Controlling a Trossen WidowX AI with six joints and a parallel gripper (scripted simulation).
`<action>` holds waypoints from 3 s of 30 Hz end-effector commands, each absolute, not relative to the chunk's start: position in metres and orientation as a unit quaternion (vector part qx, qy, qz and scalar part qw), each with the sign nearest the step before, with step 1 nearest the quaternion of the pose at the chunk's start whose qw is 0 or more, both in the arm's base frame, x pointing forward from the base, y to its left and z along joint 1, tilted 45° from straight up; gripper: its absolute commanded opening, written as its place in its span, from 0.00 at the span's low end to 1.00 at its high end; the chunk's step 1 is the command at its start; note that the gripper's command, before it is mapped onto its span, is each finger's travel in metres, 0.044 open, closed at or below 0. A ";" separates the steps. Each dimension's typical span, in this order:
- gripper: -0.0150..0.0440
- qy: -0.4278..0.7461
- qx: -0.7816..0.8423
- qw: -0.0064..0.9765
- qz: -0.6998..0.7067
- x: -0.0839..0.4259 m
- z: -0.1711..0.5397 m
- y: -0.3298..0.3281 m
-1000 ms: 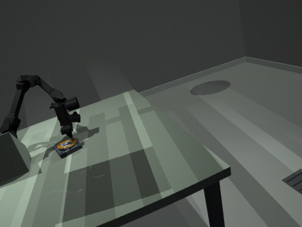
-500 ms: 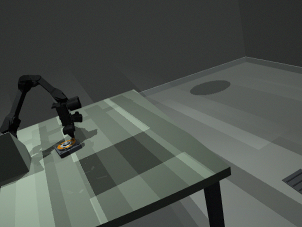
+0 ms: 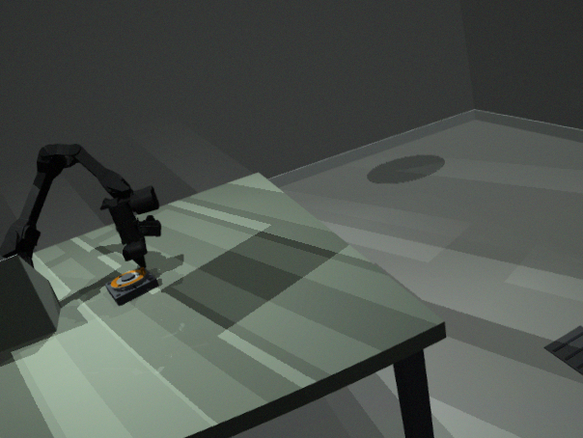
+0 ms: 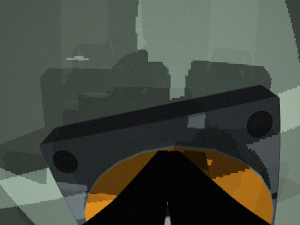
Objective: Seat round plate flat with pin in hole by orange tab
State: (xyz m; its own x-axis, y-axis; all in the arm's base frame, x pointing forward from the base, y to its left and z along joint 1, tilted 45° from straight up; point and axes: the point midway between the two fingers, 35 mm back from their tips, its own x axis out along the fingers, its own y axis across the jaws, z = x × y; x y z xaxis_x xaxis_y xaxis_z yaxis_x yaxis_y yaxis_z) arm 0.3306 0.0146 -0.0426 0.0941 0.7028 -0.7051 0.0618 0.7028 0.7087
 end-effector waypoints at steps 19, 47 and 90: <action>0.25 0.633 0.302 0.673 0.236 0.325 -0.062 -0.005; 0.25 0.634 0.301 0.672 0.236 0.305 -0.077 -0.021; 0.25 0.635 0.306 0.670 0.233 0.292 -0.056 -0.048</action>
State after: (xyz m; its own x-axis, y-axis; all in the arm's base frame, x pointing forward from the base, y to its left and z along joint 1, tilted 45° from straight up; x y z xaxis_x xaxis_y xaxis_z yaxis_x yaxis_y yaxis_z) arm 0.2921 -0.0486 -0.0560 0.0847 0.7000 -0.7091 0.0717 0.7055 0.7050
